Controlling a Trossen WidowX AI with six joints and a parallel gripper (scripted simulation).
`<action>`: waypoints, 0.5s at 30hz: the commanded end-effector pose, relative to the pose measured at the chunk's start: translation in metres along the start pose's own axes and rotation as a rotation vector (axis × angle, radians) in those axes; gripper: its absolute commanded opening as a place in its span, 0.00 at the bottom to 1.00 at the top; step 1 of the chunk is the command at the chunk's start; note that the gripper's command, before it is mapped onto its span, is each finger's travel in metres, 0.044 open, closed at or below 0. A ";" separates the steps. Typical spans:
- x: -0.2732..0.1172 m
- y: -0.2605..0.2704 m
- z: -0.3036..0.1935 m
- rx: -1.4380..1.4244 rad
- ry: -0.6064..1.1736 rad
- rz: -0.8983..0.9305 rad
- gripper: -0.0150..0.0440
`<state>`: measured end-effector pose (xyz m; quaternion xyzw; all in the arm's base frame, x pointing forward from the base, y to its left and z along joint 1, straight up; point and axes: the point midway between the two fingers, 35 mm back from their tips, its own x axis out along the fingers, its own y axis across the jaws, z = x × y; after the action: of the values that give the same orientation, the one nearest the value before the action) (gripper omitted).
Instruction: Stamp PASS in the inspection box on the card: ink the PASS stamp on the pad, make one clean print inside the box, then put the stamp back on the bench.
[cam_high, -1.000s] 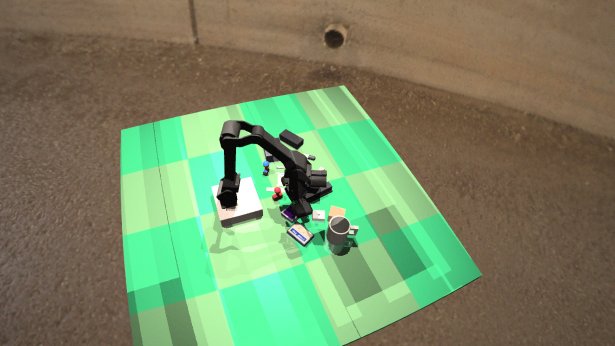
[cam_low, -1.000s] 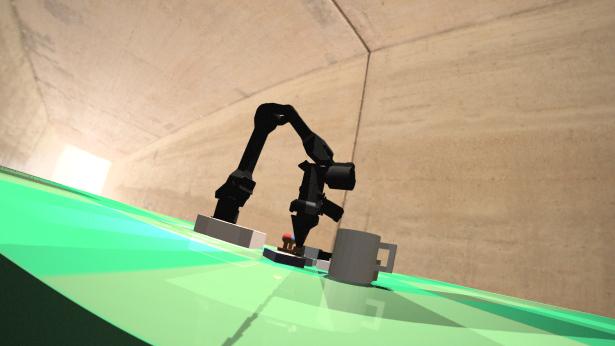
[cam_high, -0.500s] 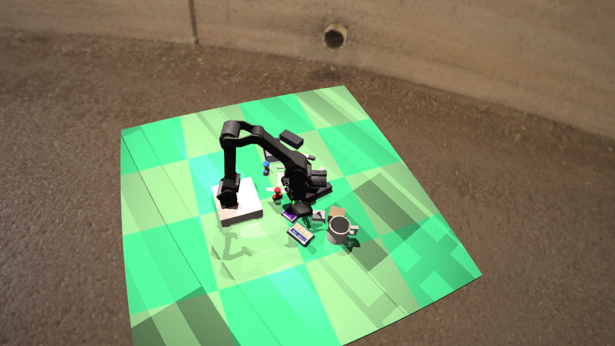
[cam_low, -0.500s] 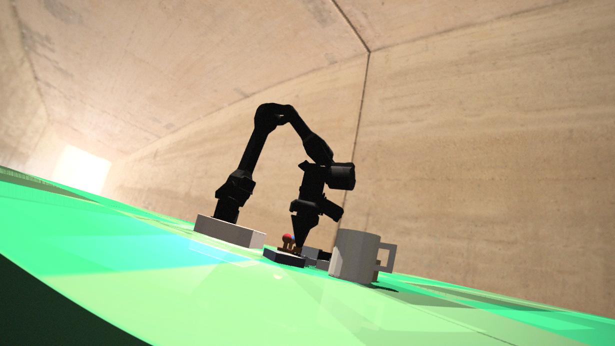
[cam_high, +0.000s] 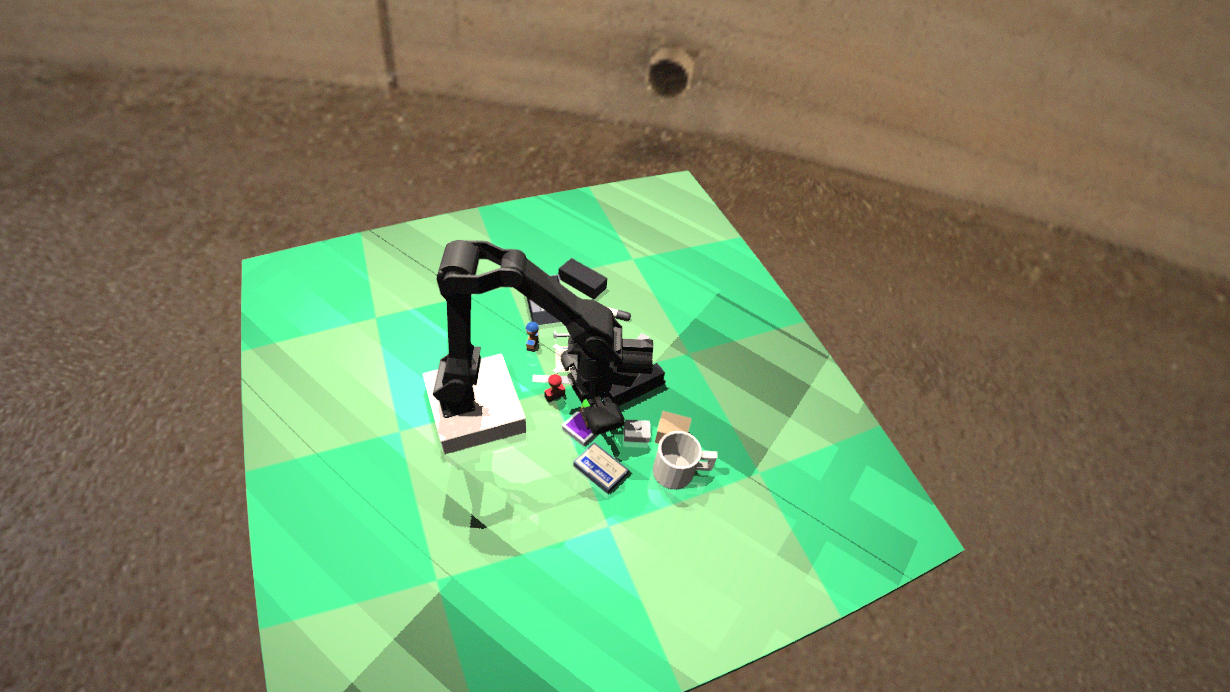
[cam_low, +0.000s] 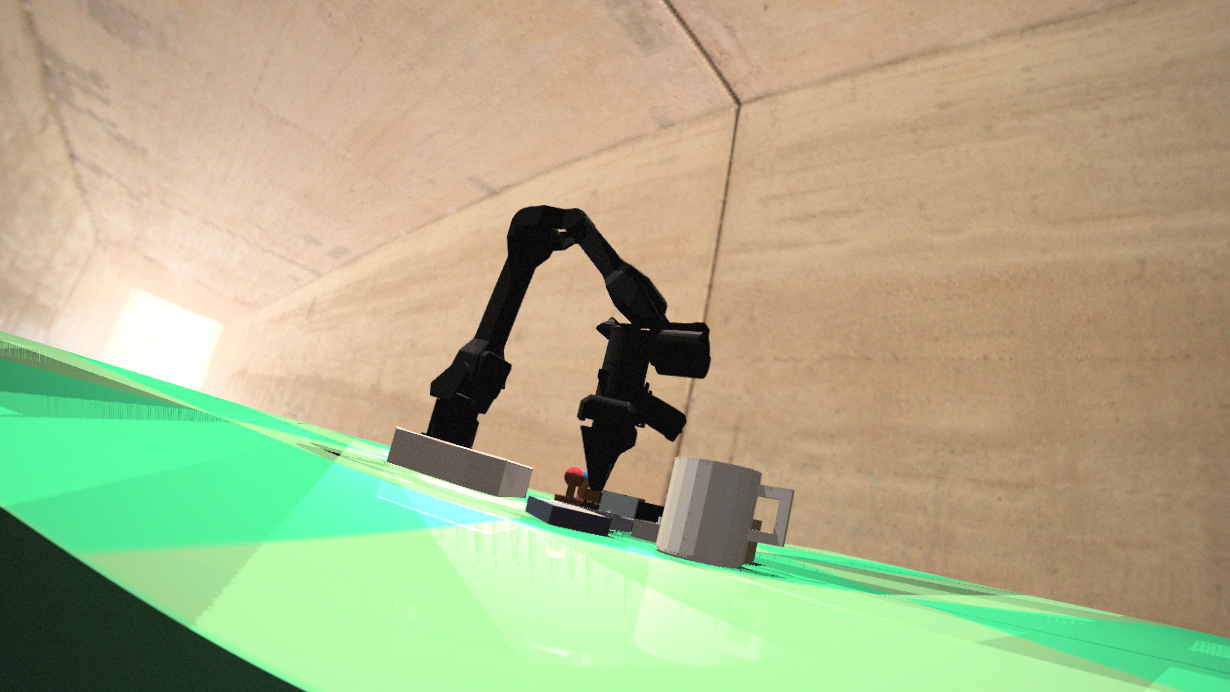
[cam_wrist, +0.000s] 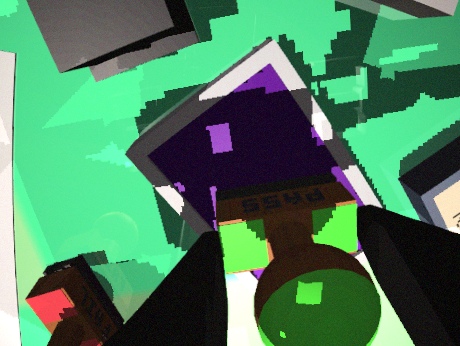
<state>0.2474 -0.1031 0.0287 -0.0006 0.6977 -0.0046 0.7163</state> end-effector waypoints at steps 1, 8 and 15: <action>-0.003 0.000 0.001 0.000 -0.001 0.000 0.25; -0.009 0.000 0.001 0.000 -0.001 0.000 0.25; -0.020 -0.001 0.002 0.000 -0.001 0.000 0.25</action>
<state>0.2472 -0.1030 0.0427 -0.0002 0.6987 -0.0042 0.7154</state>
